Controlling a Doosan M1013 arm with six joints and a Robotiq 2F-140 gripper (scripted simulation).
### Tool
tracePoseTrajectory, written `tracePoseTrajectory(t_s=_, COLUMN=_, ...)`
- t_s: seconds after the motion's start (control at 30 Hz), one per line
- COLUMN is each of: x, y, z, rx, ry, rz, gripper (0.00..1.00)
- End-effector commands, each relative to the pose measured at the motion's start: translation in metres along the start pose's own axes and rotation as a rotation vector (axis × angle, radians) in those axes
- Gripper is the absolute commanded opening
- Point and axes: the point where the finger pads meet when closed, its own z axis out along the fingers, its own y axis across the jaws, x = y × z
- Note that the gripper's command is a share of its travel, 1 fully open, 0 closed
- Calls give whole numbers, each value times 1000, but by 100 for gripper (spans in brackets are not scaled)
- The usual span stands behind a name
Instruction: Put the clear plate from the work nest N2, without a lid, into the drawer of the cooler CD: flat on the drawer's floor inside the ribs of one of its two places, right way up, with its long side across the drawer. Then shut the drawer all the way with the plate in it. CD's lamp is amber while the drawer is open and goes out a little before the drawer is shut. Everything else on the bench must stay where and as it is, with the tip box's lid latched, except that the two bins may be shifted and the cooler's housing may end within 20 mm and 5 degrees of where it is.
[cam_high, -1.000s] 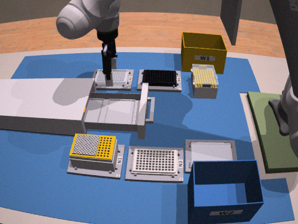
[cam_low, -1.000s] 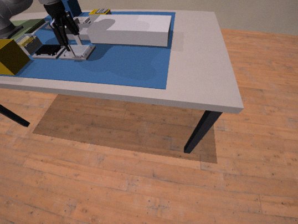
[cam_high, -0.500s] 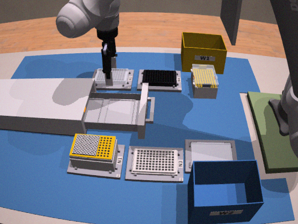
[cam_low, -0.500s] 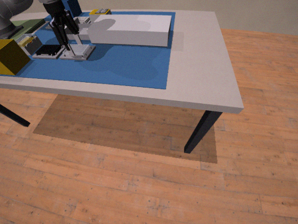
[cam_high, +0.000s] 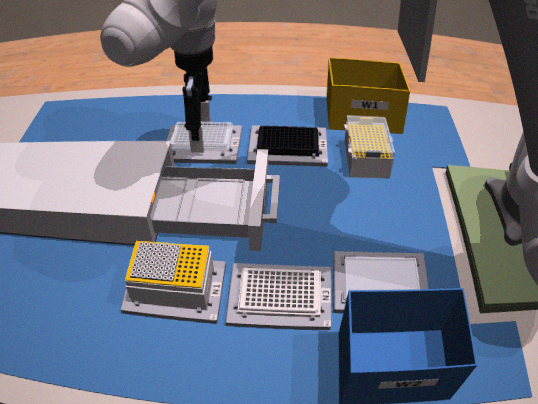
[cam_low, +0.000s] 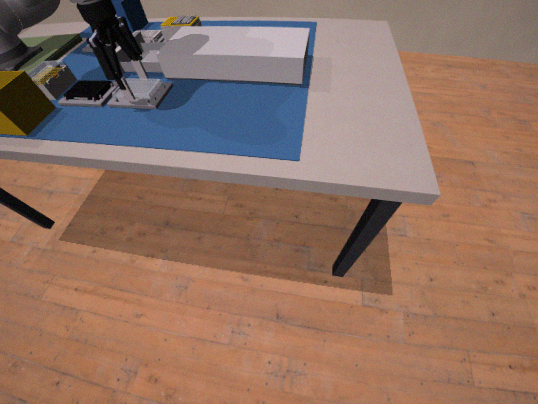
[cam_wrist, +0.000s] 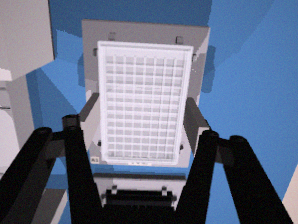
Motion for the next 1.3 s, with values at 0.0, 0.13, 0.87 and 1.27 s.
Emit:
tracePoseTrajectory(t_s=0.0, x=0, y=0, z=-2, rx=0, ry=0, rz=0, gripper=0)
tracePoseTrajectory(t_s=0.13, x=0, y=0, z=-7, rx=0, ry=0, rz=0, gripper=0)
tracePoseTrajectory(t_s=0.87, x=0, y=0, z=-31, rx=0, ry=0, rz=0, gripper=0)
tracePoseTrajectory(t_s=1.27, x=0, y=0, z=-47, rx=0, ry=0, rz=0, gripper=0)
